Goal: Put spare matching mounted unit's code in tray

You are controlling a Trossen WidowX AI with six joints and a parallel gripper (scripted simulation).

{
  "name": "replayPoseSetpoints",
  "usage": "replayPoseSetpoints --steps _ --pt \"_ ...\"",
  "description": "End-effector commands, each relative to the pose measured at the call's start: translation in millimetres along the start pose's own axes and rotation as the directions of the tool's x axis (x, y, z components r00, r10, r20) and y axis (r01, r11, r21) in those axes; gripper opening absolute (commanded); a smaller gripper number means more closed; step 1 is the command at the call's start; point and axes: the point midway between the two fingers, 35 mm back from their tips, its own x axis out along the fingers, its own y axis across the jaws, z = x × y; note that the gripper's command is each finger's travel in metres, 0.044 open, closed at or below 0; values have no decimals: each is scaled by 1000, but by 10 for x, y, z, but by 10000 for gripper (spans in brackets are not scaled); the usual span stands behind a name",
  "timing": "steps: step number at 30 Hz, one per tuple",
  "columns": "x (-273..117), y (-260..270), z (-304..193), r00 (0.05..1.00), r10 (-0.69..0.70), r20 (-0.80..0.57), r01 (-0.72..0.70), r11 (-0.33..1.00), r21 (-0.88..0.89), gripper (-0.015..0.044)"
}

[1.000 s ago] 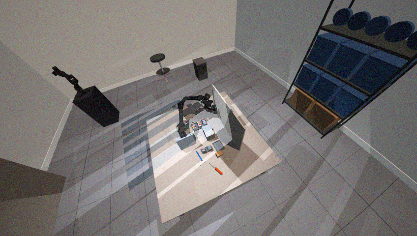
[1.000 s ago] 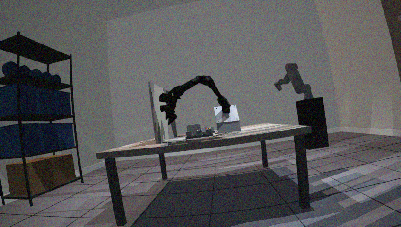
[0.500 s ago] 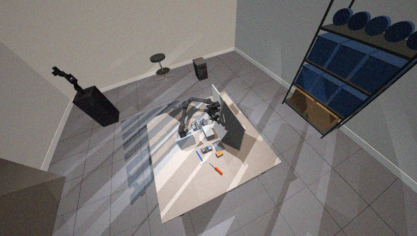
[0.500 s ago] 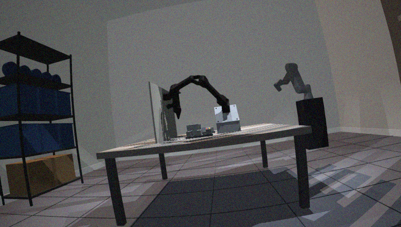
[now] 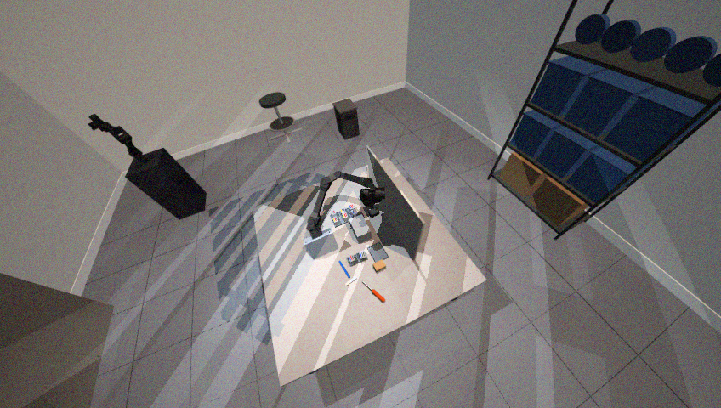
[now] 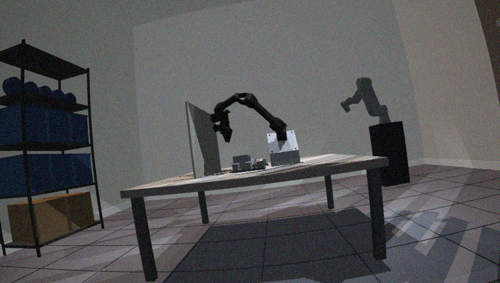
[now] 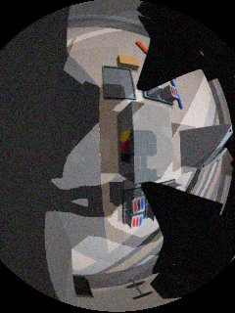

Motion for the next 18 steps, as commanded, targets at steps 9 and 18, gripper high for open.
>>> replayPoseSetpoints --steps 9,18 --pt "-8 -11 -4 1000 7 2 -7 1000 2 440" --pt "67 776 -524 1000 -17 7 18 876 -483 440"
